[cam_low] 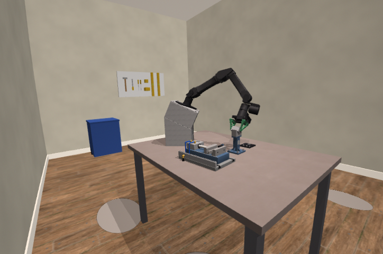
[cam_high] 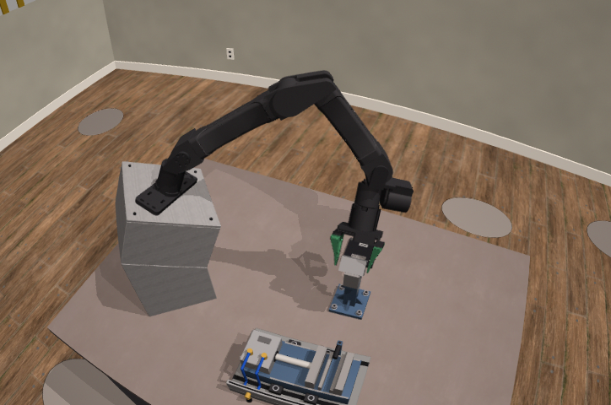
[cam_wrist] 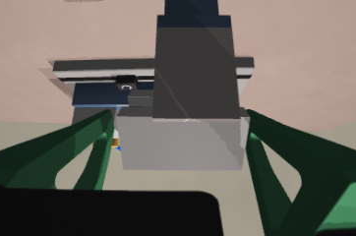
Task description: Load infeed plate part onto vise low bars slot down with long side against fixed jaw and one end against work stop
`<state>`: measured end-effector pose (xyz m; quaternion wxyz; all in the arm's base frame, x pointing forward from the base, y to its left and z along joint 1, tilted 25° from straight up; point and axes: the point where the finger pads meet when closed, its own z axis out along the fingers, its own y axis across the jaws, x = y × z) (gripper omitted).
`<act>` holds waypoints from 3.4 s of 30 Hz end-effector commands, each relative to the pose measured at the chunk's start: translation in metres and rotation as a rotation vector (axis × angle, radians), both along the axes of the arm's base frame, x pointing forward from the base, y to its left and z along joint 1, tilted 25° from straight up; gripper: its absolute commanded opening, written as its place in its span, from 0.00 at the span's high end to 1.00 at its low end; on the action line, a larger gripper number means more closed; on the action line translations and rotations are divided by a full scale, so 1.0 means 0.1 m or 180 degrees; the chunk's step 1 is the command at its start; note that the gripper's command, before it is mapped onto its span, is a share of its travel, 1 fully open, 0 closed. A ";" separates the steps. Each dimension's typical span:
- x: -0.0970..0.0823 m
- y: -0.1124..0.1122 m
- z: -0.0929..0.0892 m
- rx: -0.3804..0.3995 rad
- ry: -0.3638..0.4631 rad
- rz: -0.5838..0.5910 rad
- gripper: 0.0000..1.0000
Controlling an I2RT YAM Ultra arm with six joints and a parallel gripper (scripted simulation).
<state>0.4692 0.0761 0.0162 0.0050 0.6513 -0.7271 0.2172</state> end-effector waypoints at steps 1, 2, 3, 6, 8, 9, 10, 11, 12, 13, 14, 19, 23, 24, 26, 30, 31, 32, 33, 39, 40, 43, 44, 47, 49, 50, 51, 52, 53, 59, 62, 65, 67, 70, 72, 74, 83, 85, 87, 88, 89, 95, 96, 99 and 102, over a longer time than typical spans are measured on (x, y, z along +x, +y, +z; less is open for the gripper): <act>0.03 -0.04 0.09 0.0164 -0.0083 0.0036 0.19; 0.03 -0.04 0.09 0.0192 -0.0085 0.0046 0.19; 0.03 -0.04 0.09 0.0222 -0.0087 0.0056 0.19; 0.03 -0.04 0.09 0.0311 -0.0094 0.0087 0.19; 0.03 -0.04 0.09 0.0342 -0.0096 0.0098 0.19; 0.03 -0.04 0.09 0.0342 -0.0096 0.0098 0.19; 0.03 -0.04 0.09 0.0373 -0.0099 0.0109 0.19; 0.03 -0.04 0.09 0.0404 -0.0101 0.0120 0.19; 0.03 -0.04 0.09 0.0435 -0.0103 0.0130 0.19; 0.03 -0.04 0.09 0.0467 -0.0105 0.0141 0.19; 0.03 -0.04 0.09 0.0499 -0.0108 0.0152 0.19; 0.03 -0.04 0.09 0.0661 -0.0120 0.0208 0.19; 0.03 -0.04 0.09 0.0796 -0.0130 0.0255 0.19; 0.03 -0.04 0.09 0.0830 -0.0132 0.0267 0.19; 0.03 -0.04 0.09 0.0830 -0.0132 0.0267 0.19; 0.03 -0.04 0.09 0.0967 -0.0142 0.0315 0.19; 0.03 -0.04 0.09 0.1002 -0.0145 0.0327 0.19; 0.03 -0.04 0.09 0.1037 -0.0147 0.0339 0.19; 0.03 -0.04 0.09 0.1072 -0.0149 0.0351 0.19; 0.02 -0.04 0.09 0.1285 -0.0165 0.0425 0.19; 0.02 -0.04 0.09 0.1321 -0.0167 0.0437 0.19; 0.02 -0.04 0.09 0.1357 -0.0170 0.0449 0.19; 0.02 -0.04 0.09 0.1393 -0.0172 0.0462 0.19; 0.02 -0.05 0.09 0.1501 -0.0180 0.0499 0.19; 0.02 -0.05 0.09 0.1573 -0.0185 0.0525 0.19; 0.02 -0.05 0.09 0.1609 -0.0188 0.0537 0.19; 0.02 -0.05 0.09 0.1646 -0.0190 0.0549 0.19; 0.02 -0.05 0.09 0.1682 -0.0192 0.0562 0.19; 0.02 -0.05 0.09 0.1718 -0.0195 0.0575 0.19; 0.02 -0.05 0.08 0.1900 -0.0197 0.0634 0.19; 0.01 -0.05 0.02 0.1975 -0.0163 0.0647 0.19; -0.01 -0.05 -0.07 0.2090 -0.0107 0.0661 0.19; -0.02 -0.05 -0.07 0.2164 -0.0107 0.0683 0.19; 0.00 -0.05 -0.05 0.2270 -0.0138 0.0726 0.19; -0.03 -0.05 -0.07 0.2348 -0.0101 0.0733 0.19; -0.01 -0.05 -0.06 0.2418 -0.0123 0.0763 0.19; 0.08 -0.06 0.03 0.2650 -0.0219 0.0876 0.19; 0.09 -0.06 0.05 0.2716 -0.0230 0.0902 0.19; 0.08 -0.06 0.05 0.2786 -0.0226 0.0921 0.19; 0.07 -0.06 0.04 0.2821 -0.0220 0.0928 0.19; 0.07 -0.06 0.04 0.2856 -0.0215 0.0935 0.19; 0.07 -0.06 0.04 0.2987 -0.0222 0.0978 0.19; 0.07 -0.06 0.04 0.3019 -0.0224 0.0988 0.19; 0.07 -0.06 0.04 0.3113 -0.0231 0.1019 0.19; 0.07 -0.06 0.04 0.3205 -0.0238 0.1049 0.19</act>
